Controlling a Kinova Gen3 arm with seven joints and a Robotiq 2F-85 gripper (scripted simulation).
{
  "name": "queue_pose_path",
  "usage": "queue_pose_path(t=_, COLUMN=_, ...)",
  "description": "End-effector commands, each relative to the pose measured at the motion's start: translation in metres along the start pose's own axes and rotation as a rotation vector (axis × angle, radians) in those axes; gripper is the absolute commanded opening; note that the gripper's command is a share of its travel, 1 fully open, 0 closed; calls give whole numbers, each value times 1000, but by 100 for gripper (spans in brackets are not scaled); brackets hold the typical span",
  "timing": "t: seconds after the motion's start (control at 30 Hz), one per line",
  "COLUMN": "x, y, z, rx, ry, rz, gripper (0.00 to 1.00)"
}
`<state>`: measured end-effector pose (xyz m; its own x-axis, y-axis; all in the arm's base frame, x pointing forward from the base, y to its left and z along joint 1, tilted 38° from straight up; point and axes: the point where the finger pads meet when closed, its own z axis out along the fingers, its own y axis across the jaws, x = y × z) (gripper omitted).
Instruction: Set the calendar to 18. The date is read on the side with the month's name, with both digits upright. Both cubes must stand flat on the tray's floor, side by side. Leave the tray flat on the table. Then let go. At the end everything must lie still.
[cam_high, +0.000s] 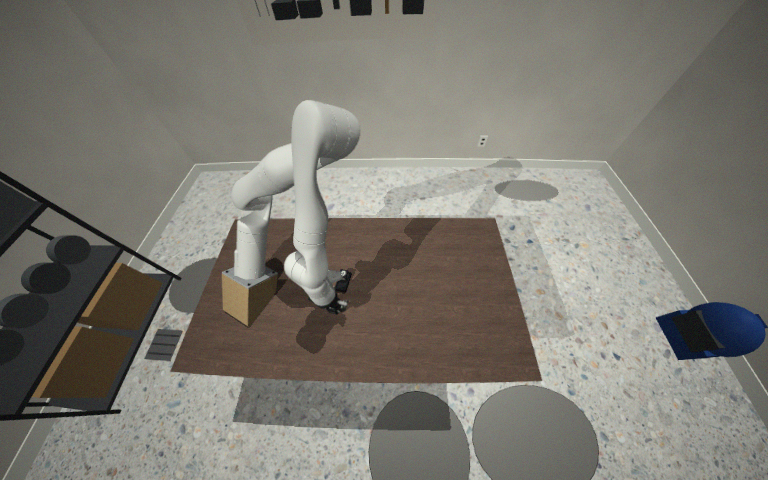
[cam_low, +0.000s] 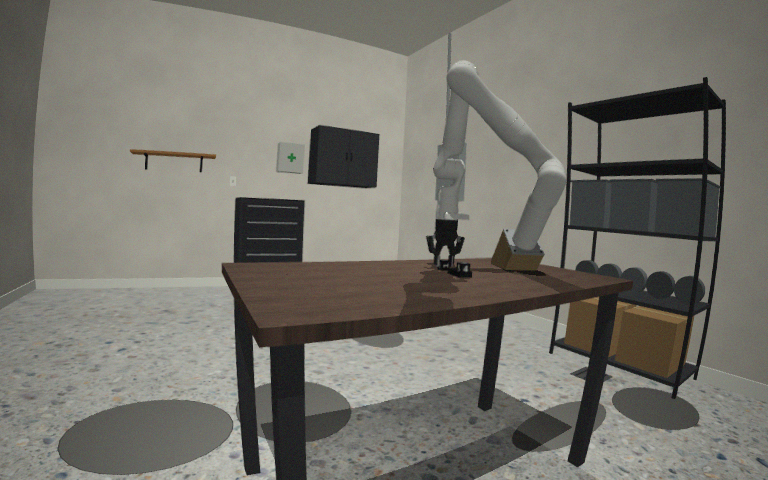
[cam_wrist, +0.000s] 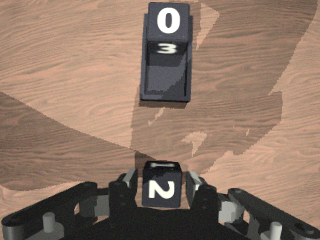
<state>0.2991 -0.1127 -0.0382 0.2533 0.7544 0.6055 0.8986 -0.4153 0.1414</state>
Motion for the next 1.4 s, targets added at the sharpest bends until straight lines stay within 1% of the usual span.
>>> queue_pose_path(t=0.0, x=0, y=0, z=0, rx=-1, ry=-1, rz=0, gripper=48)
queue_pose_path(t=0.87, x=0, y=0, z=0, rx=-1, ry=-1, rz=0, gripper=48)
queue_pose_path(t=0.9, x=0, y=0, z=0, rx=-1, ry=-1, rz=0, gripper=28)
queue_pose_path(t=1.37, x=0, y=0, z=0, rx=-1, ry=-1, rz=0, gripper=28)
